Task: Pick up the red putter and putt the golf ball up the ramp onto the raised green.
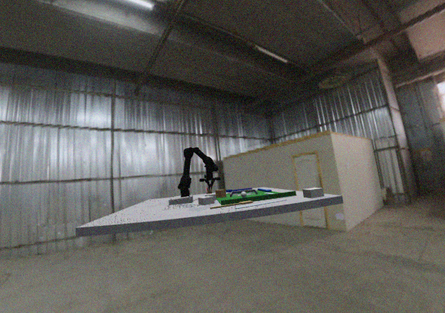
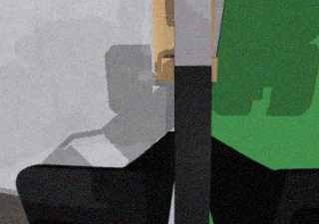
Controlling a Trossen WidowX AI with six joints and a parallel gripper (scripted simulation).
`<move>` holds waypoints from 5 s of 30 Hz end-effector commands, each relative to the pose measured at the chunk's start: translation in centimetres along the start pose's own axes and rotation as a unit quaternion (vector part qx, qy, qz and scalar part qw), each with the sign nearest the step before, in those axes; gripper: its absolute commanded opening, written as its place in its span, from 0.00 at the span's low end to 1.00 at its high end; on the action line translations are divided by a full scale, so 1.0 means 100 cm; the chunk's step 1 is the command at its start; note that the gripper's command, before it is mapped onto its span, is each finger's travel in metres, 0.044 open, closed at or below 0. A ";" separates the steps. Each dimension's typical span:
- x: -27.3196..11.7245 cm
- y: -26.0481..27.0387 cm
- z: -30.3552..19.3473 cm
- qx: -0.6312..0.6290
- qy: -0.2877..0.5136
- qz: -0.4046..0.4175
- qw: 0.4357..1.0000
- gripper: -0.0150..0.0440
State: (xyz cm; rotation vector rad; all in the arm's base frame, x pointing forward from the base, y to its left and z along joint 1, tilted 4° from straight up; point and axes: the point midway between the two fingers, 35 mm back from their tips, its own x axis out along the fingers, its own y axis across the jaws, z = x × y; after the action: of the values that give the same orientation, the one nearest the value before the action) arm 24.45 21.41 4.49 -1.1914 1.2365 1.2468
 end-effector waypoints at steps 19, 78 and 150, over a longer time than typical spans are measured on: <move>-0.080 -0.005 -0.003 0.017 -0.005 -0.005 1.000 0.25; -0.089 -0.027 -0.307 0.626 -0.004 -0.026 0.779 0.25; -0.023 0.051 -0.413 0.814 0.014 -0.025 0.579 0.25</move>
State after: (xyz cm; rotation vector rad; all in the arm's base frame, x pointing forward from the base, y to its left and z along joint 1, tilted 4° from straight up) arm 19.66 -19.86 6.85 0.2101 1.5828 -0.3040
